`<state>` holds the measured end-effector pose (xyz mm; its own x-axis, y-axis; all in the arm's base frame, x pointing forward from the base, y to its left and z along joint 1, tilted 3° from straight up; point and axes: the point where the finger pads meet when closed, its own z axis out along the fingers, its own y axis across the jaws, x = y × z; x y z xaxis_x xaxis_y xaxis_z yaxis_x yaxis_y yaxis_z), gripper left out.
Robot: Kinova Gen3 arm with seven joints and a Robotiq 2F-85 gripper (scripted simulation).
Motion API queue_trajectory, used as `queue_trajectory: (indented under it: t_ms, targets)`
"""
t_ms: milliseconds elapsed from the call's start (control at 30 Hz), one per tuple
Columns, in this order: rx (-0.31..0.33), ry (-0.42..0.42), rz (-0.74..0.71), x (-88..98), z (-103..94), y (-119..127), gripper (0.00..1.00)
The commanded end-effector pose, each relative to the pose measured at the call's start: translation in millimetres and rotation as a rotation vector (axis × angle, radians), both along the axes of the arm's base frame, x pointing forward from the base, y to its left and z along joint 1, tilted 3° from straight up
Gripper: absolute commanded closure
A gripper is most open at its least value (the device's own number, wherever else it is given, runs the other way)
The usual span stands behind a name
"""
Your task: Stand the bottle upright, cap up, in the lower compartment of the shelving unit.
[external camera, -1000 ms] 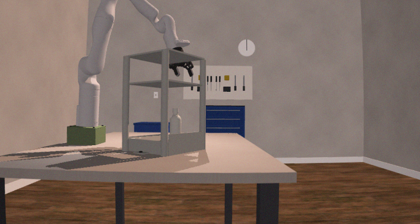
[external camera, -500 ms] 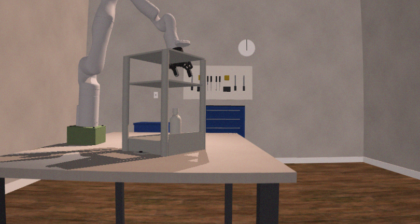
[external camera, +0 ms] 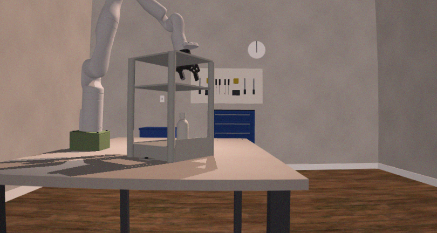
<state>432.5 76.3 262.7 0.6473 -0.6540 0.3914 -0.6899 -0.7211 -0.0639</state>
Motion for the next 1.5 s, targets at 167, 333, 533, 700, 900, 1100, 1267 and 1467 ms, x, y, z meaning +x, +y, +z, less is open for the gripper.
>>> queue_trajectory:
  t_ms: [167, 333, 533, 700, 900, 1100, 1267, 1467]
  targets:
    - [0.015, 0.024, 0.006, -1.9, -1.1, -1.2, 0.00]
    - [0.023, 0.038, 0.013, -3.5, -2.1, -0.9, 0.00]
    - [0.032, 0.051, 0.019, -5.0, -2.9, -0.5, 0.00]
    - [0.032, 0.051, 0.019, -5.0, -2.9, -0.5, 0.00]
    - [0.048, 0.079, 0.031, -8.0, -4.9, -0.1, 0.00]
    - [0.054, 0.094, 0.036, -9.7, -6.1, -0.4, 0.00]
    - [0.054, 0.094, 0.036, -9.7, -6.1, -0.4, 0.00]
    - [0.067, 0.123, 0.046, -12.9, -8.3, -0.5, 0.00]
